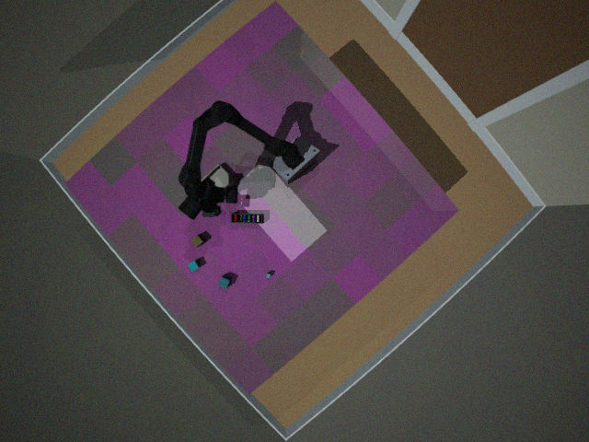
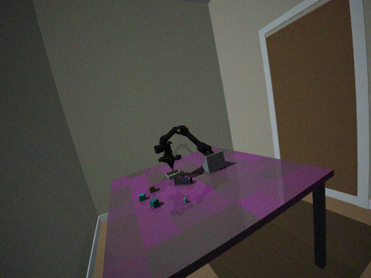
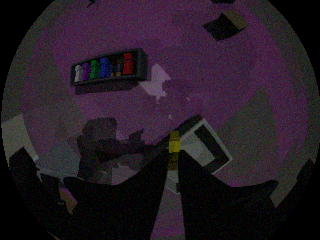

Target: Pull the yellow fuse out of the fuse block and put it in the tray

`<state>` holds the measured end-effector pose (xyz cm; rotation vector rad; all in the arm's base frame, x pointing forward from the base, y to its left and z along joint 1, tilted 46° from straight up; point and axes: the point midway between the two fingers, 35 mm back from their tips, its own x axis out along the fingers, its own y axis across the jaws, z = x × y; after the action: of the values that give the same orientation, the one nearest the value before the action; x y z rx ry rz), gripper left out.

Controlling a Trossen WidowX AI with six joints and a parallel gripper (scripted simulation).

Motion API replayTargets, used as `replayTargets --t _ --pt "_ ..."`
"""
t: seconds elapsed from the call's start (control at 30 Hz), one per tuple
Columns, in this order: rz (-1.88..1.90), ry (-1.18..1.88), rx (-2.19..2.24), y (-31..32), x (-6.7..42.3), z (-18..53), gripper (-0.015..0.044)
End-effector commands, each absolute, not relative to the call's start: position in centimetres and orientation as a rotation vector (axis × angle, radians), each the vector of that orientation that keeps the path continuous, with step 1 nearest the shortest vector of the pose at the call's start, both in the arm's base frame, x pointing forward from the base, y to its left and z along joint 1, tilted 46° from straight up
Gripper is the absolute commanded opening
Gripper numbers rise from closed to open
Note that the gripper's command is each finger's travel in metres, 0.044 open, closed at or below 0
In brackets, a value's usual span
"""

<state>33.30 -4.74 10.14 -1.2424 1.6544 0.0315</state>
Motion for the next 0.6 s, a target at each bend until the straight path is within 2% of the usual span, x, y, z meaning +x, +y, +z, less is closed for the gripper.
replayTargets --t 0.0,0.23,0.57 --pt "0.028 1.662 -1.254 -6.5 32.6 11.8 0.0000" --pt "0.014 1.667 -1.262 -9.6 31.0 14.8 0.0000" --pt "0.014 1.667 -1.262 -10.4 31.1 14.1 0.0000"
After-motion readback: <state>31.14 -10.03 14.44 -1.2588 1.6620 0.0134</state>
